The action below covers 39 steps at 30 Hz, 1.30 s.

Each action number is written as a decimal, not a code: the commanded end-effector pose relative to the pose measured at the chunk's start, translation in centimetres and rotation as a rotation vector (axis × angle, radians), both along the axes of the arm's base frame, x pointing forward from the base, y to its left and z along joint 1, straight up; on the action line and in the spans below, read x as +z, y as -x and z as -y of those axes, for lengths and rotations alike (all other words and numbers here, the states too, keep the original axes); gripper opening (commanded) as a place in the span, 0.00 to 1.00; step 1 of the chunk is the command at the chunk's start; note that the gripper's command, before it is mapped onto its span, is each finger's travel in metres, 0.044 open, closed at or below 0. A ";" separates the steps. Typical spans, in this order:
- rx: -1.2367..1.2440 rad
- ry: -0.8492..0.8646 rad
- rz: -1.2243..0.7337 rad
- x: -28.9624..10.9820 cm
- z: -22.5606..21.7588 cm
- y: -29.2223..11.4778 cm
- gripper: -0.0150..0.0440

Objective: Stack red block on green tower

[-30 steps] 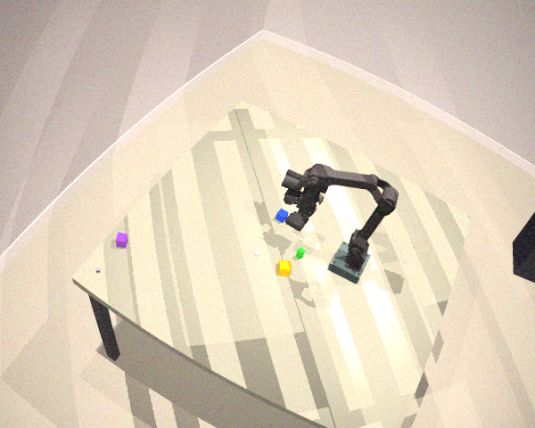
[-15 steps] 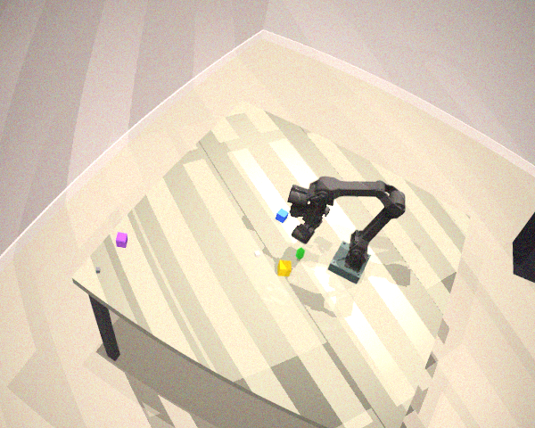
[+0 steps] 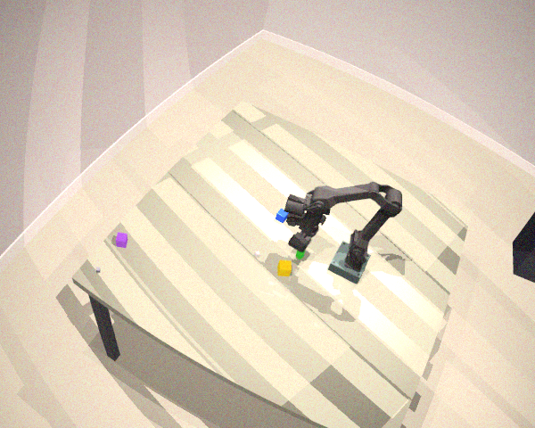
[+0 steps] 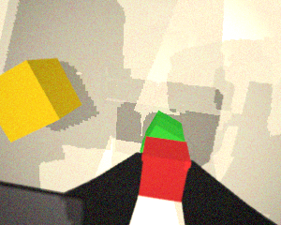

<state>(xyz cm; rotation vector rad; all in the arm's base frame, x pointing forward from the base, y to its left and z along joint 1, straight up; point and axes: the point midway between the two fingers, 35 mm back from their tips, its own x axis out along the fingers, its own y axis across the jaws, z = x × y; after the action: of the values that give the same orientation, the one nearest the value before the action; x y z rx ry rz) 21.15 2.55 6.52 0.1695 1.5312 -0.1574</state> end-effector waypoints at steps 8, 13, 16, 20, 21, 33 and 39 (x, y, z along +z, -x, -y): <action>-0.005 0.003 -0.016 -2.2 0.0 0.3 0.25; -0.005 0.003 -0.016 -2.3 0.0 0.3 0.25; -0.005 0.003 -0.016 -2.3 0.0 0.3 0.25; -0.005 0.003 -0.016 -2.3 0.0 0.3 0.25; -0.005 0.003 -0.016 -2.3 0.0 0.3 0.25; -0.005 0.003 -0.016 -2.4 0.0 0.3 0.25; 0.000 0.002 -0.016 -2.2 0.0 0.3 0.30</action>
<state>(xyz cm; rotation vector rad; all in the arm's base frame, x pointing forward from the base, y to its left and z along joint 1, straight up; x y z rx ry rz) 20.81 2.55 4.31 0.1669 1.5478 -0.1608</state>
